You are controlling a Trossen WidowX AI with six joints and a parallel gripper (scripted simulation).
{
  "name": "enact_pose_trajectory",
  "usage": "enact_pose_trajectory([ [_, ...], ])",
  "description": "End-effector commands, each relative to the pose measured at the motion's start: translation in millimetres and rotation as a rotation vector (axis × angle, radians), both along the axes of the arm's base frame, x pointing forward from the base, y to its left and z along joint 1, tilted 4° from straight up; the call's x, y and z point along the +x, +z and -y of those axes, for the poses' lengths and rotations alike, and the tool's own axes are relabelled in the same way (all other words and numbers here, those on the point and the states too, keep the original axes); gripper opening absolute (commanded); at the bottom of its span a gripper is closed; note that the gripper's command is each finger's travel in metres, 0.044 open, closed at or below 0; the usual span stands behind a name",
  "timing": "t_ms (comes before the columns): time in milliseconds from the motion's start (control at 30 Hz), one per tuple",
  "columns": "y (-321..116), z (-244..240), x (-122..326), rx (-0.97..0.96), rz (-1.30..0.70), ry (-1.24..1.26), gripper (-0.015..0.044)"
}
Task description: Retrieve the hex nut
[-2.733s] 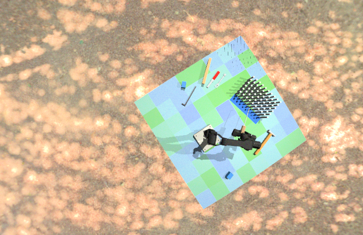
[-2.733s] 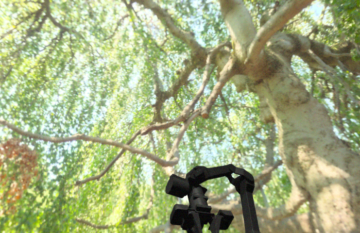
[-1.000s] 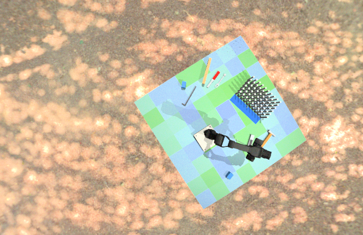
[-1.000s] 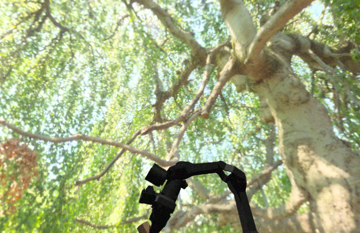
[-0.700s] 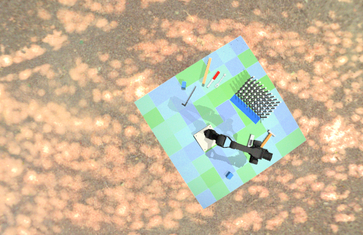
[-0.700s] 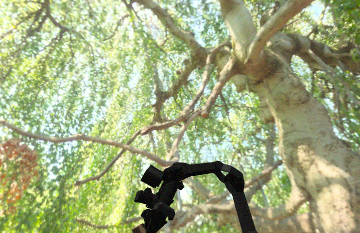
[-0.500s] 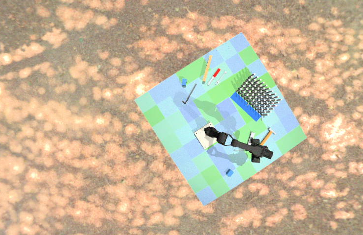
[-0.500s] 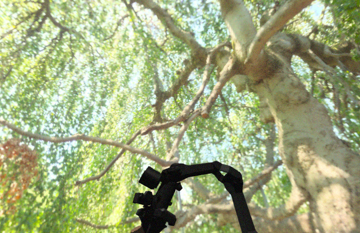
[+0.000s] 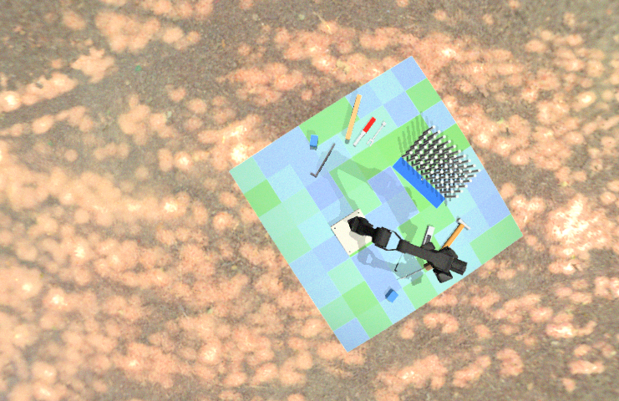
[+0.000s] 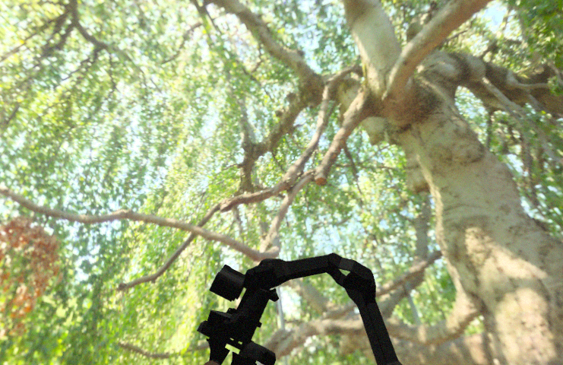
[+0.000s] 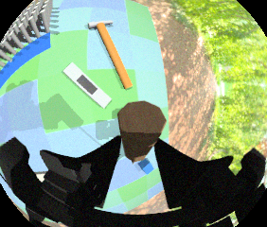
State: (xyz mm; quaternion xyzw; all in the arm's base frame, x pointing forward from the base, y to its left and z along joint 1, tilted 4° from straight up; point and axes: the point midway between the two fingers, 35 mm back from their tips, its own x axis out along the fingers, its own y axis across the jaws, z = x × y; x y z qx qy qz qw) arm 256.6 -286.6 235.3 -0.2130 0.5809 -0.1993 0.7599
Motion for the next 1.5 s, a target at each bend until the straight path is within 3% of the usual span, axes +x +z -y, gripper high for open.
enact_pose_trajectory([
  [0,1.8,7.4,-1.6,-0.048,-0.078,0.072,0.0000],
  [933,-2.8,50.7,-24.2,-0.246,-0.794,0.679,0.0000],
  [1467,-11.2,54.1,-22.5,-0.248,-0.811,0.693,0.0000],
])
